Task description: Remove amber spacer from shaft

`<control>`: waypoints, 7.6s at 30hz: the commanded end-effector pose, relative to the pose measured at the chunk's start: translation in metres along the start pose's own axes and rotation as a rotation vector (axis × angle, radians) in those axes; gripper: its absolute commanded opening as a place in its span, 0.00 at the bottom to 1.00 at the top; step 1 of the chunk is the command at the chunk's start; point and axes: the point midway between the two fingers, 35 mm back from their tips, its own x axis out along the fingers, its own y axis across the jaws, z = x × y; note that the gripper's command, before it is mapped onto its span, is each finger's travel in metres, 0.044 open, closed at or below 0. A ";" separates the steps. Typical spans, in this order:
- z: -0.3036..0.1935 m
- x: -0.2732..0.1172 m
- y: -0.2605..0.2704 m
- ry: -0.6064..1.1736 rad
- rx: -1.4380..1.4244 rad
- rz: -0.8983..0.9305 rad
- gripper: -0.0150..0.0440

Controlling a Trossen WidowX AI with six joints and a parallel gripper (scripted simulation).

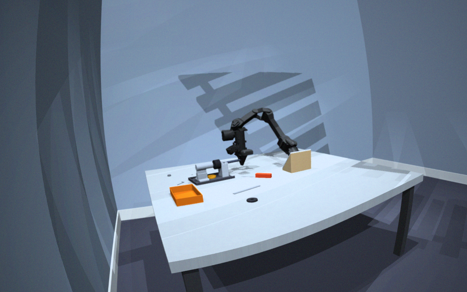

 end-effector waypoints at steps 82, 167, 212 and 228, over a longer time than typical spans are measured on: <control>0.022 0.000 0.000 0.001 -0.001 -0.002 0.25; 0.025 0.000 0.000 0.001 -0.001 -0.002 0.25; 0.031 0.000 0.000 0.000 0.000 -0.002 0.25; 0.036 0.000 0.000 0.000 0.000 -0.002 0.25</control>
